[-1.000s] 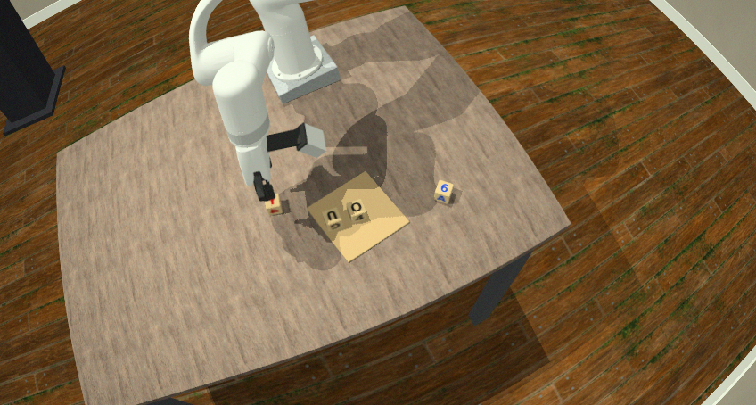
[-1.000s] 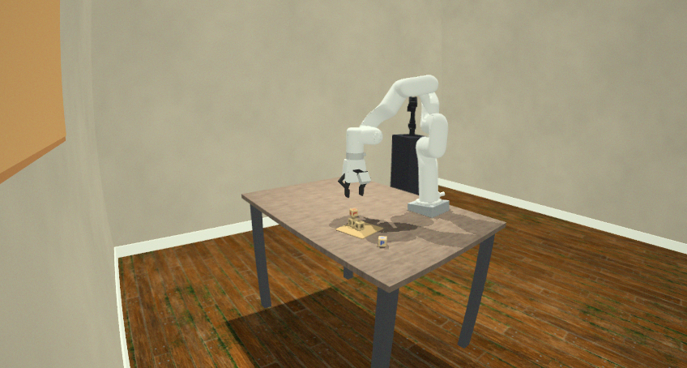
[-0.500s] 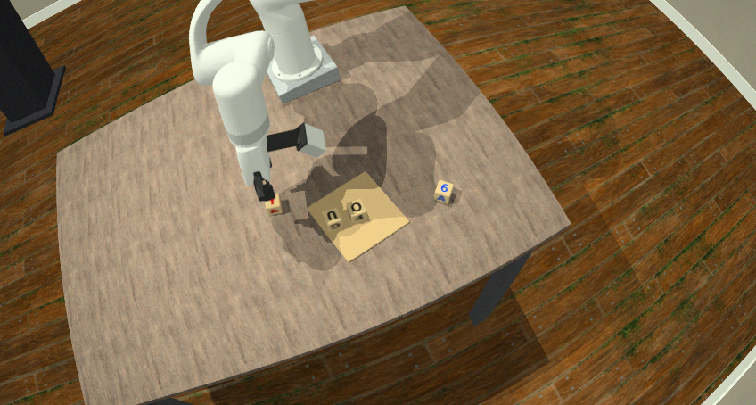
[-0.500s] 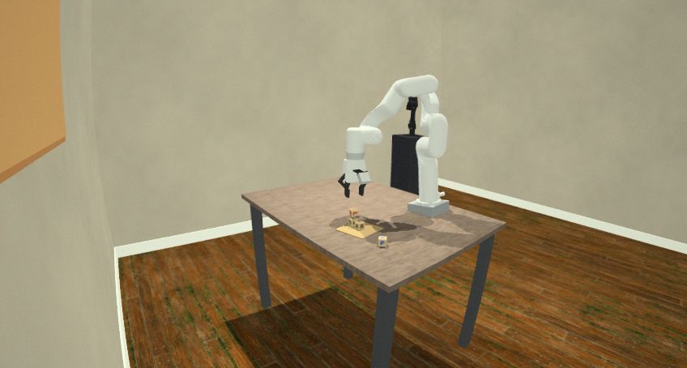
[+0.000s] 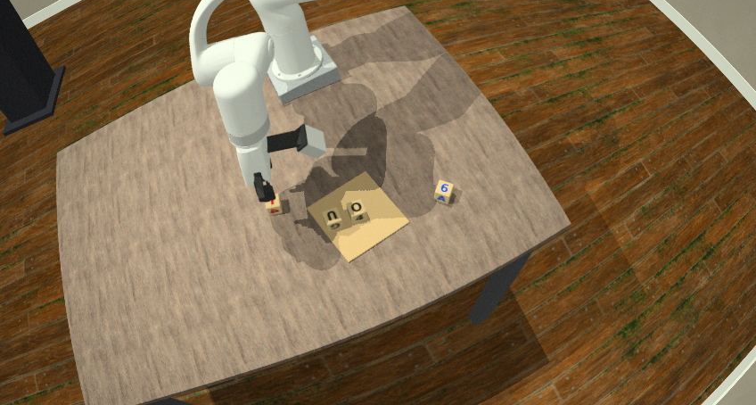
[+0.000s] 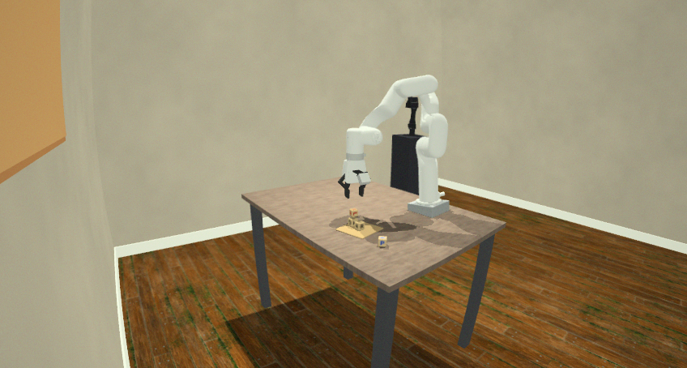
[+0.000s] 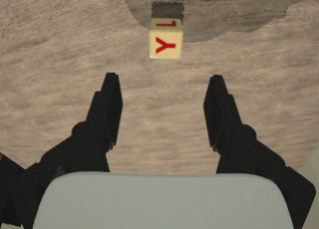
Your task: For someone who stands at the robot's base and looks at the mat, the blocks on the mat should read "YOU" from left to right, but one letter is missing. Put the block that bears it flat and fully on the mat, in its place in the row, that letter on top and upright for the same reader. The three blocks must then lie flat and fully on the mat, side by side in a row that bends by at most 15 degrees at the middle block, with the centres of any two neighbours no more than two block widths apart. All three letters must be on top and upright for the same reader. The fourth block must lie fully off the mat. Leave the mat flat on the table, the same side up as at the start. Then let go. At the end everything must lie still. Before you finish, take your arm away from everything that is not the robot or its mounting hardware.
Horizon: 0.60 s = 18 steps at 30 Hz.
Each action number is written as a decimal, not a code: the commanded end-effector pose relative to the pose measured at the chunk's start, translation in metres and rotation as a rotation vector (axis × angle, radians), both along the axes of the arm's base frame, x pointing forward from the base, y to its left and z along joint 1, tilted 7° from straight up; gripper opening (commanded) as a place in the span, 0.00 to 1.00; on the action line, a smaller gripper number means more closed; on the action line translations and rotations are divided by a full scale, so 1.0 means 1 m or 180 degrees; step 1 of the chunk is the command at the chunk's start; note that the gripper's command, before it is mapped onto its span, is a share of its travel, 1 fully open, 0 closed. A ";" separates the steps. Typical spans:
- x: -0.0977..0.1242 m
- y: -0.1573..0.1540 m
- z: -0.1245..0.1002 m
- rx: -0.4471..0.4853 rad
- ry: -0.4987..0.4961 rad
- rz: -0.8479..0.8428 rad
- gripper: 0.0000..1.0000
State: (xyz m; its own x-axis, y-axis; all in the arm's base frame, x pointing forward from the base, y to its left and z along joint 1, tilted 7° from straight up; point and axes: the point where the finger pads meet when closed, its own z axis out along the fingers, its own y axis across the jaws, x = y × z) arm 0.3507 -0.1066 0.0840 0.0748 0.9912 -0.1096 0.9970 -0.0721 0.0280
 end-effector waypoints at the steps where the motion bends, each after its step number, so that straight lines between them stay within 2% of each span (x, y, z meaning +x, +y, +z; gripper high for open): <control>1: 0.001 -0.001 -0.003 -0.0004 -0.0011 0.0000 0.69; 18: 0.002 -0.003 -0.025 -0.0004 -0.0011 0.0000 0.69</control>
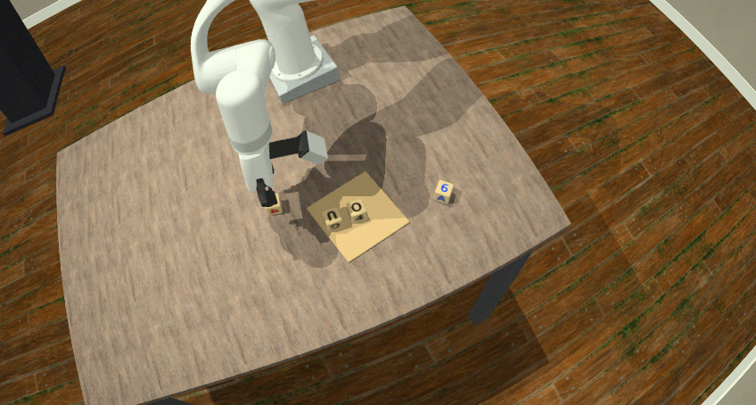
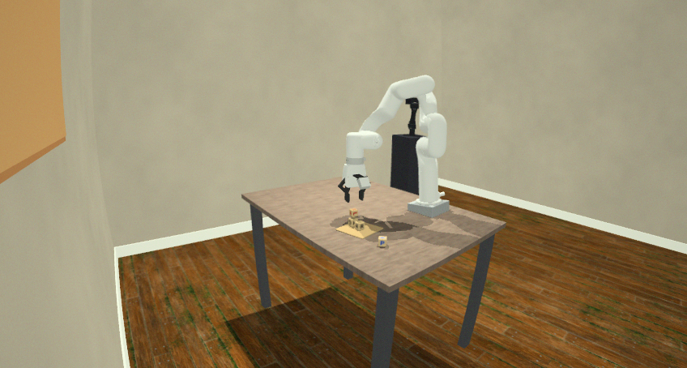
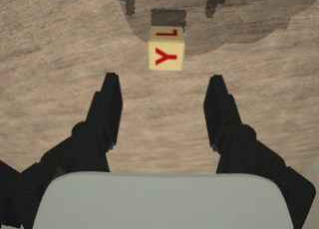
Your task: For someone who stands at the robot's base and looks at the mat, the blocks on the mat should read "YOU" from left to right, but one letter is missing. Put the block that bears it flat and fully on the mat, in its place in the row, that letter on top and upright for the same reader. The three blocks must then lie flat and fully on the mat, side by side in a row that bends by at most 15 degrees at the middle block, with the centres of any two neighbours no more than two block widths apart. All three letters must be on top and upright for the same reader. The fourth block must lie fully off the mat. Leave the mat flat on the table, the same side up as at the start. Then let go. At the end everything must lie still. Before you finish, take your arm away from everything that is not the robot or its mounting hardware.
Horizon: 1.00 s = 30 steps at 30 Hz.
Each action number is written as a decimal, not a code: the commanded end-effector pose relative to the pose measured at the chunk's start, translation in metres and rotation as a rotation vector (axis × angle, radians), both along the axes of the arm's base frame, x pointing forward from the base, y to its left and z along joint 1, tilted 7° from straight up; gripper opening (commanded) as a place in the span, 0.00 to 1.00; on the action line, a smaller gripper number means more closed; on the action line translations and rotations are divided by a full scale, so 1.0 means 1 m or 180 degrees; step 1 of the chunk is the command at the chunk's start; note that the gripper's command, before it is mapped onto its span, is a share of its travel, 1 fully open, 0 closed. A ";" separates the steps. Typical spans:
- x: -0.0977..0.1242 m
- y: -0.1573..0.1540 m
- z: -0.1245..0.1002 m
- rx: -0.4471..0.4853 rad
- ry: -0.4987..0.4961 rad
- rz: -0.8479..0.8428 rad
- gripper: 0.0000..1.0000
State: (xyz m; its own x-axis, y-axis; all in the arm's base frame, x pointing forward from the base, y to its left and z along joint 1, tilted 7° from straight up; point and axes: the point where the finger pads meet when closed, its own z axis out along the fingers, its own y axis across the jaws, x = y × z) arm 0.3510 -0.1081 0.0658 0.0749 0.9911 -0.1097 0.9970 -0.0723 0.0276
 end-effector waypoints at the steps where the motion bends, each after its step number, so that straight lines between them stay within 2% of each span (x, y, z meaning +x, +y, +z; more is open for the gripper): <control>1: 0.002 -0.001 -0.007 -0.0004 -0.0012 0.0000 0.69; 17: 0.002 -0.003 -0.026 -0.0004 -0.0012 0.0000 0.69; 30: 0.003 -0.003 -0.030 -0.0004 -0.0012 0.0000 0.69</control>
